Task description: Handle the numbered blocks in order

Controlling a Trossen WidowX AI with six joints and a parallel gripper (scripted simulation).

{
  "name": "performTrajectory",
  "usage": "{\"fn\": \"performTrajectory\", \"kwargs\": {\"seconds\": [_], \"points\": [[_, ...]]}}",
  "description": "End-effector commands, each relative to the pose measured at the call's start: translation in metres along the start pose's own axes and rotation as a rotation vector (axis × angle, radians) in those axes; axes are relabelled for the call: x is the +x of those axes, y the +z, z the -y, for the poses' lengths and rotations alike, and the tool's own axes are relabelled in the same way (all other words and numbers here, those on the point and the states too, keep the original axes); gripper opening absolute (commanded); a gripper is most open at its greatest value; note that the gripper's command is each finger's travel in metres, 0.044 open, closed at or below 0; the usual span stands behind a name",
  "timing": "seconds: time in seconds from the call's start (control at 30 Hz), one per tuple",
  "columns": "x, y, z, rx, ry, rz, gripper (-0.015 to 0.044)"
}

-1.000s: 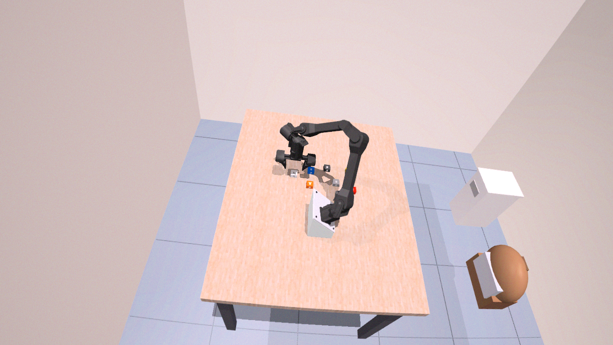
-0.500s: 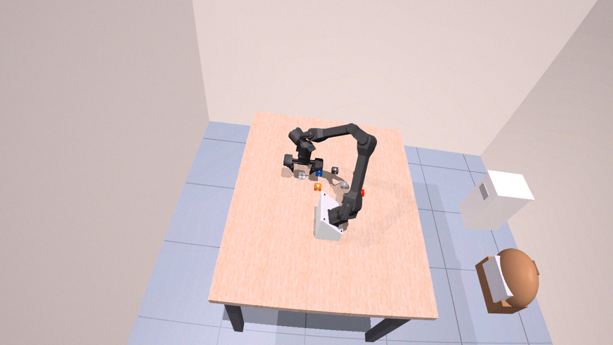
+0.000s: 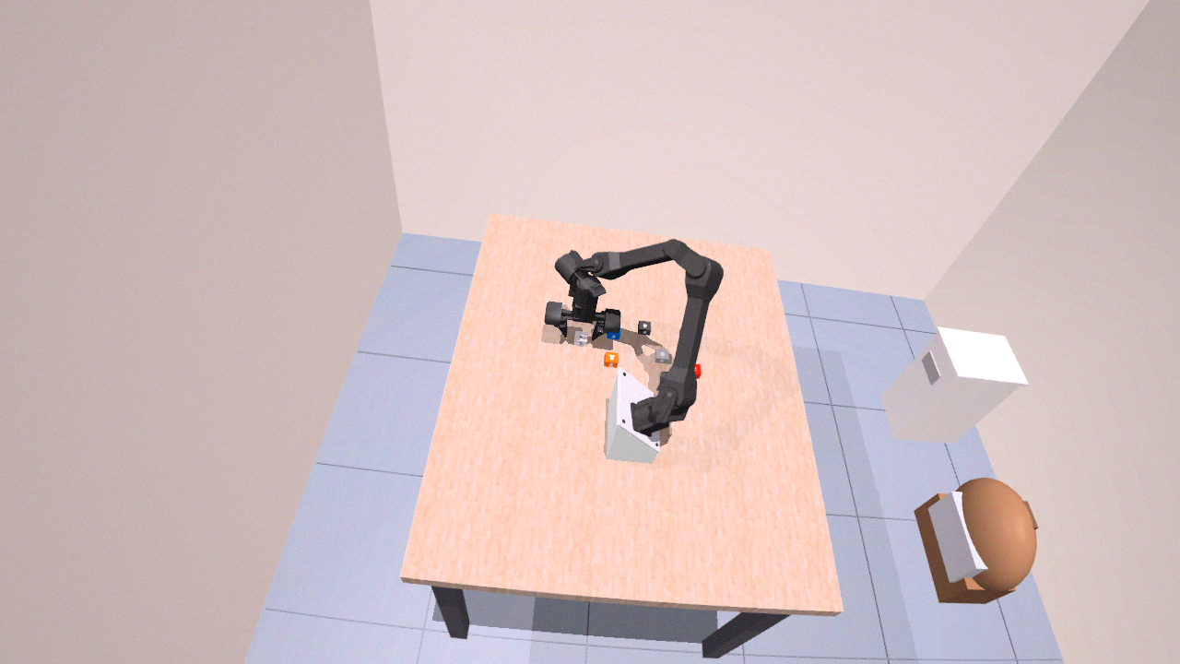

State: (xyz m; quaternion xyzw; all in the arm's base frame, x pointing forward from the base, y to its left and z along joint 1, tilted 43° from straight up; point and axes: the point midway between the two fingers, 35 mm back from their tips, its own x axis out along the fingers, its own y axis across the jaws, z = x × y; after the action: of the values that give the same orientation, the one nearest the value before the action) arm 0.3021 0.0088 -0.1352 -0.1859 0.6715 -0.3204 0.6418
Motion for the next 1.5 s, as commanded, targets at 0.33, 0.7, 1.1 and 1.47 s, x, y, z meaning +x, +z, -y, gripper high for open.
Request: {"fn": "performTrajectory", "kwargs": {"seconds": [0.33, 0.7, 1.1, 1.47], "points": [[0.001, 0.000, 0.000, -0.005, -0.005, 0.001, 0.0120], [0.001, 0.000, 0.000, -0.005, -0.005, 0.001, 0.0199], [-0.001, 0.000, 0.000, -0.005, -0.005, 0.001, 0.0400], [-0.065, 0.002, -0.002, -0.006, 0.000, 0.001, 0.0321]]}}
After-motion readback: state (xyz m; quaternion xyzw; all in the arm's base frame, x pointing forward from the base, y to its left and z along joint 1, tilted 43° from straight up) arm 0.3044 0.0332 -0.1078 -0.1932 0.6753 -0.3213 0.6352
